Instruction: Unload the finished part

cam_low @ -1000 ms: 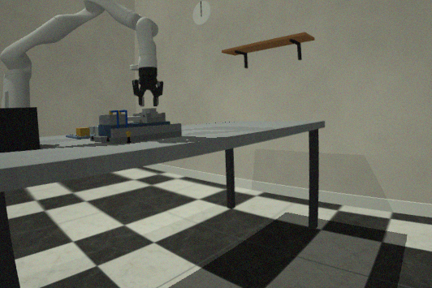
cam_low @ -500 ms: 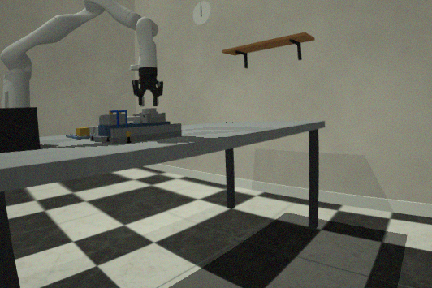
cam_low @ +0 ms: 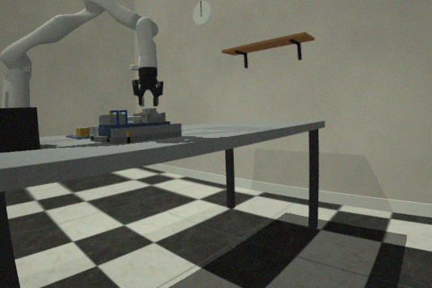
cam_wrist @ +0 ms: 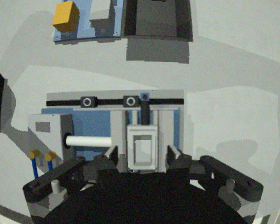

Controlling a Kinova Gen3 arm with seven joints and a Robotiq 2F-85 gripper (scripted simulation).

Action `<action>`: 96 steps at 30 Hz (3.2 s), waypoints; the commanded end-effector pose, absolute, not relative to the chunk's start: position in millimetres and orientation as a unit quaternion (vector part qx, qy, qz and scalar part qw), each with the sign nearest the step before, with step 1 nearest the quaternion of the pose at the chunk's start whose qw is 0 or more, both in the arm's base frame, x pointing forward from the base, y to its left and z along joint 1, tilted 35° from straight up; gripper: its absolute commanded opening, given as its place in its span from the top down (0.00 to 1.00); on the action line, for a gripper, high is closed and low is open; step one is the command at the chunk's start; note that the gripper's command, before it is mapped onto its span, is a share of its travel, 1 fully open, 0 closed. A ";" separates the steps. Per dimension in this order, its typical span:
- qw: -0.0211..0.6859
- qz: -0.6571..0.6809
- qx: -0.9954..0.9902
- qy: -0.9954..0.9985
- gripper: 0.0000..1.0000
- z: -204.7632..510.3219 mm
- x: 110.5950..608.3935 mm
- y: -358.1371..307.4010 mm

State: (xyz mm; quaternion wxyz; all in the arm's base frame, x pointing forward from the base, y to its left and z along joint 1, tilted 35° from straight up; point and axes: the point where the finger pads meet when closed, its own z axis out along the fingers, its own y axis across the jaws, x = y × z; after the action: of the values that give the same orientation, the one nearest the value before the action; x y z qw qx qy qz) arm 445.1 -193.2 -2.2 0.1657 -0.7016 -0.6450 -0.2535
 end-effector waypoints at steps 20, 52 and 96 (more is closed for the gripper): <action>0.165 -0.254 -0.702 -0.645 0.33 -1.9 445.4 -193.9; 0.165 -0.254 -0.702 -0.645 0.33 -11.2 447.0 -187.6; 0.165 -0.254 -0.702 -0.645 0.33 -14.7 447.6 -185.2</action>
State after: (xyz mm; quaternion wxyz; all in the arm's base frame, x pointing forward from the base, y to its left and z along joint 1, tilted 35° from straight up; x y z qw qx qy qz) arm 447.3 -184.2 -15.3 0.1657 -0.7016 -0.6450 -0.2535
